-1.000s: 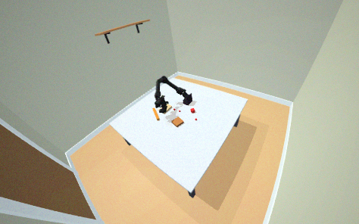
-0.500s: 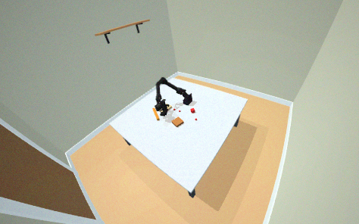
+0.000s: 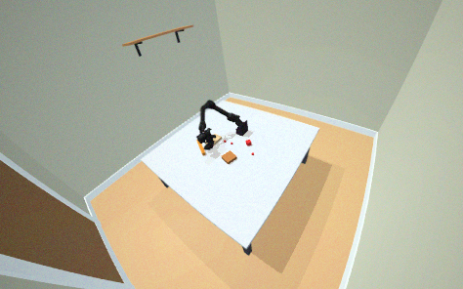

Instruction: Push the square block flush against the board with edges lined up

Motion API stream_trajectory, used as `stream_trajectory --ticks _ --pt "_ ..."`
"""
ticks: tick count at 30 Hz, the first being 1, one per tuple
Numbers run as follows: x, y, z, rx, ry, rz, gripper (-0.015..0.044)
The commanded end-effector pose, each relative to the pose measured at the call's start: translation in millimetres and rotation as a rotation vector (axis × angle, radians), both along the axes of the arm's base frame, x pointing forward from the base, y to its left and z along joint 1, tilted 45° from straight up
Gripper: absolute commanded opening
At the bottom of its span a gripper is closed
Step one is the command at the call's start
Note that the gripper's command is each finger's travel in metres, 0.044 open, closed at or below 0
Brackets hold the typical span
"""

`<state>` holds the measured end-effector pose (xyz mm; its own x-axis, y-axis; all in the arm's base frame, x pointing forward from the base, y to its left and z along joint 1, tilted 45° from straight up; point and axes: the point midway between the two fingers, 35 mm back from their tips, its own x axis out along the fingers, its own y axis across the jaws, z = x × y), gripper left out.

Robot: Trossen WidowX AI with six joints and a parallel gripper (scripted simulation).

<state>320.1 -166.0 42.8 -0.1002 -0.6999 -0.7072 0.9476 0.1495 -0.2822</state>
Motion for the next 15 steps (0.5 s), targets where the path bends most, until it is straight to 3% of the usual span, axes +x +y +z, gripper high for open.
stream_trajectory --ticks 1,15 --pt "4 -5 6 -0.002 0.001 0.005 0.0" --pt "11 -21 21 -0.003 0.0 0.005 0.0"
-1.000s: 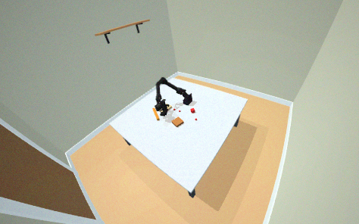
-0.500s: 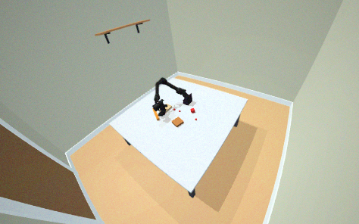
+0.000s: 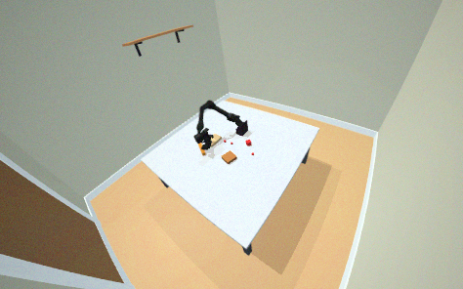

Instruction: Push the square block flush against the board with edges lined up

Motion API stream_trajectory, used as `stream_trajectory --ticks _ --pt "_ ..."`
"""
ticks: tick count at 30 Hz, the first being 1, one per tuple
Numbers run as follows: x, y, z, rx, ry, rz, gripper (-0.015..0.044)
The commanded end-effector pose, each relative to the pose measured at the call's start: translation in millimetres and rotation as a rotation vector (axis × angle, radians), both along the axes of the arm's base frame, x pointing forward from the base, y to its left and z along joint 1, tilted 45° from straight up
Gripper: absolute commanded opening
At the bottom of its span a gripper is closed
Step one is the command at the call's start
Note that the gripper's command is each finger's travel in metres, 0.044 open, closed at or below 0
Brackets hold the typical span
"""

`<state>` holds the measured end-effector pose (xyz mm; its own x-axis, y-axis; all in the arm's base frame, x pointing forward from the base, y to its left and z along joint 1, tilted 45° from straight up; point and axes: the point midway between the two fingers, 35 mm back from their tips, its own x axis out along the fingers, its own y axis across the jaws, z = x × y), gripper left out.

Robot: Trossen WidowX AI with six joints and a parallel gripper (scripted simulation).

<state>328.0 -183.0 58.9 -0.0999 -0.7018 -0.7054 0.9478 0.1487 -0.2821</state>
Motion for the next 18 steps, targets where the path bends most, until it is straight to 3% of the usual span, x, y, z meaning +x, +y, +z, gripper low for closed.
stream_trajectory --ticks 1,18 --pt "3 -5 6 -0.001 0.001 0.005 0.0" --pt "-1 5 -3 0.0 0.001 0.005 0.0"
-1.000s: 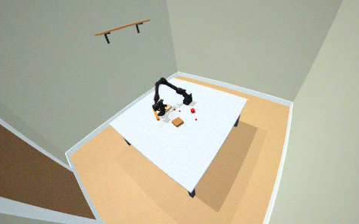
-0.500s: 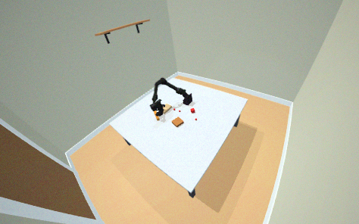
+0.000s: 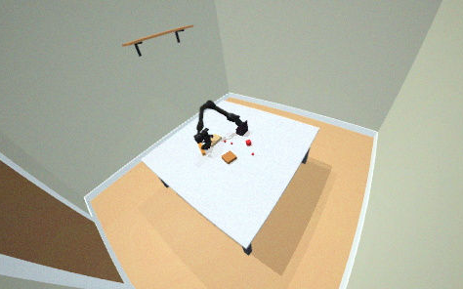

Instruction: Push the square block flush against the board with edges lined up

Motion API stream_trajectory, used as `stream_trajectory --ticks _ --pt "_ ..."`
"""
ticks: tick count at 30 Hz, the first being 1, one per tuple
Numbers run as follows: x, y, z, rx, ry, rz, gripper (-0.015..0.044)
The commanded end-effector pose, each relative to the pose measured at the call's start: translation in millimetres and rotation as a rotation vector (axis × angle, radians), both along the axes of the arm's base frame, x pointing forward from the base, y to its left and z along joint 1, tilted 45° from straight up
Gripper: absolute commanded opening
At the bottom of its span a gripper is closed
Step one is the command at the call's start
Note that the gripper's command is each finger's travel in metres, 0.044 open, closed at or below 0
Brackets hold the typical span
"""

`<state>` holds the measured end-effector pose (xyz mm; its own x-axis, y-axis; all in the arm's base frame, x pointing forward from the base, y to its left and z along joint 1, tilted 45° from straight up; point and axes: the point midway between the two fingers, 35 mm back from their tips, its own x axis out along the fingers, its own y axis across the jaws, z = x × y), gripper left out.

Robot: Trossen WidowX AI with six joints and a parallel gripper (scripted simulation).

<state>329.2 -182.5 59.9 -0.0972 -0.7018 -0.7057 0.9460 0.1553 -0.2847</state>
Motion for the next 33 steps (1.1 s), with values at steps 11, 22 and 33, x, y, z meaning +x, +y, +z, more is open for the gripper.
stream_trajectory --ticks 11,22,33 --pt "-8 17 -16 -0.001 -0.001 -0.002 0.0" --pt "-11 26 -21 0.003 0.002 0.001 0.0" --pt "-4 61 12 0.0 0.0 0.015 0.0"
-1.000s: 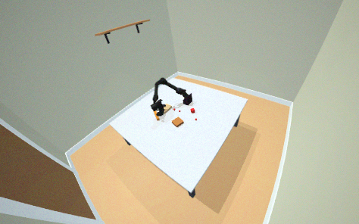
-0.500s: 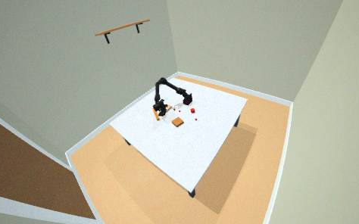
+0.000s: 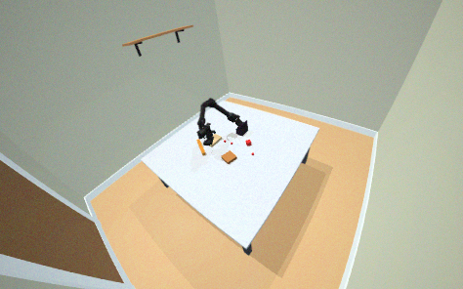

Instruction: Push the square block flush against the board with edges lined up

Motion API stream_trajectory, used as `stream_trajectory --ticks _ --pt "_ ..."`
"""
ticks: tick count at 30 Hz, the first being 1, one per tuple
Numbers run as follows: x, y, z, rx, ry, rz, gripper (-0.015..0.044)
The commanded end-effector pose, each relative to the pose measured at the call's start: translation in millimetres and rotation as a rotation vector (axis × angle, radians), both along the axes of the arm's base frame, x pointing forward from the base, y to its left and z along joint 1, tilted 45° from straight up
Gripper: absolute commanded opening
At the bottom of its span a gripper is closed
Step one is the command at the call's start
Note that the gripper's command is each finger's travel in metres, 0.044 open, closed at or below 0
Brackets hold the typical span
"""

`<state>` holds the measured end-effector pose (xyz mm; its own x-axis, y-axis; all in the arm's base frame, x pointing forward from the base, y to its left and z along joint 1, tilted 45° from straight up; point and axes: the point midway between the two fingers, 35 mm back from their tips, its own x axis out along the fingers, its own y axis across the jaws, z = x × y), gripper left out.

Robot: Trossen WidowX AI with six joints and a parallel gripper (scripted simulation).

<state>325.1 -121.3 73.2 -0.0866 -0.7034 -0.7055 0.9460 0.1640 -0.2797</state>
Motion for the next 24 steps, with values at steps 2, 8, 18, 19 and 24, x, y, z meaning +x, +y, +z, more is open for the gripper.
stream_trajectory --ticks 2,8,18,19,24 --pt "3 4 -4 0.007 0.036 0.038 0.0" --pt "16 20 -18 0.035 0.177 0.187 0.0" --pt "33 49 -43 0.077 0.412 0.437 0.0" --pt "34 51 -46 0.08 0.436 0.462 0.0" --pt "40 67 -59 0.099 0.553 0.586 0.0"
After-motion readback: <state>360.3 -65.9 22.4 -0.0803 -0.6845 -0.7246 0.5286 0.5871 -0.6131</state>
